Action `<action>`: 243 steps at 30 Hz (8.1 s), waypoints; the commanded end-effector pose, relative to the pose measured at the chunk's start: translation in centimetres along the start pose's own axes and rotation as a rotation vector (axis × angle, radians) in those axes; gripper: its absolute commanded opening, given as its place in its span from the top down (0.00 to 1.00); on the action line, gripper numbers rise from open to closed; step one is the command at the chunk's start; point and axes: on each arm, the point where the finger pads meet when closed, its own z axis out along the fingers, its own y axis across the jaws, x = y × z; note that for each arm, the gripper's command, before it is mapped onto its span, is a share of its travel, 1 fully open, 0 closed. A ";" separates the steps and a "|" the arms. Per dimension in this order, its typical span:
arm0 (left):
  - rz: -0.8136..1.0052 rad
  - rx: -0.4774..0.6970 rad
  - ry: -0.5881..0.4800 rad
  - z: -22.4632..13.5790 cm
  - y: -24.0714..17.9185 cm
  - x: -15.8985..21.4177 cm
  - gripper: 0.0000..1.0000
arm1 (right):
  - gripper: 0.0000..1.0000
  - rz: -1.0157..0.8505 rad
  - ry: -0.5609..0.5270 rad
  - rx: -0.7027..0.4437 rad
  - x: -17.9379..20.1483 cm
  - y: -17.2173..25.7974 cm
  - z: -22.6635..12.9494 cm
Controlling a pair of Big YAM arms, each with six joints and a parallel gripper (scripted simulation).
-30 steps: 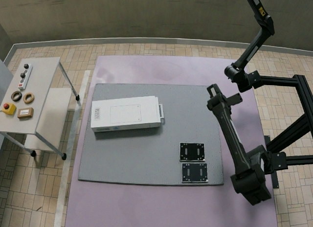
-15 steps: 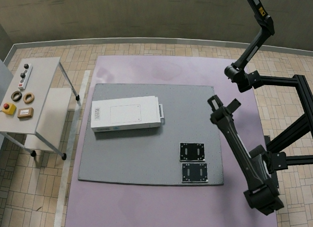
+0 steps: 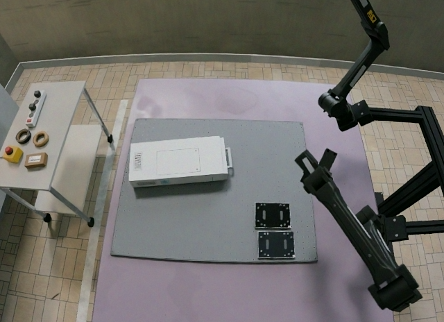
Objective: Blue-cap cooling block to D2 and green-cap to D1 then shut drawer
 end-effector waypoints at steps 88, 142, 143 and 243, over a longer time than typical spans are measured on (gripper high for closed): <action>-2.038 -0.438 0.218 -6.6 -3.7 17.0 0.72 | 1.00 -0.001 -0.018 -0.001 -1.2 -0.1 0.1; -1.412 -0.425 0.352 -4.9 -5.0 16.8 0.72 | 1.00 -0.001 -0.018 -0.001 -1.2 -0.1 0.1; -1.384 -0.425 0.355 -4.9 -5.0 16.8 0.72 | 1.00 -0.001 -0.018 -0.001 -1.2 -0.1 0.1; -0.589 -0.429 0.443 -6.0 -1.4 16.2 0.72 | 1.00 -0.001 -0.018 -0.001 -1.2 -0.1 0.1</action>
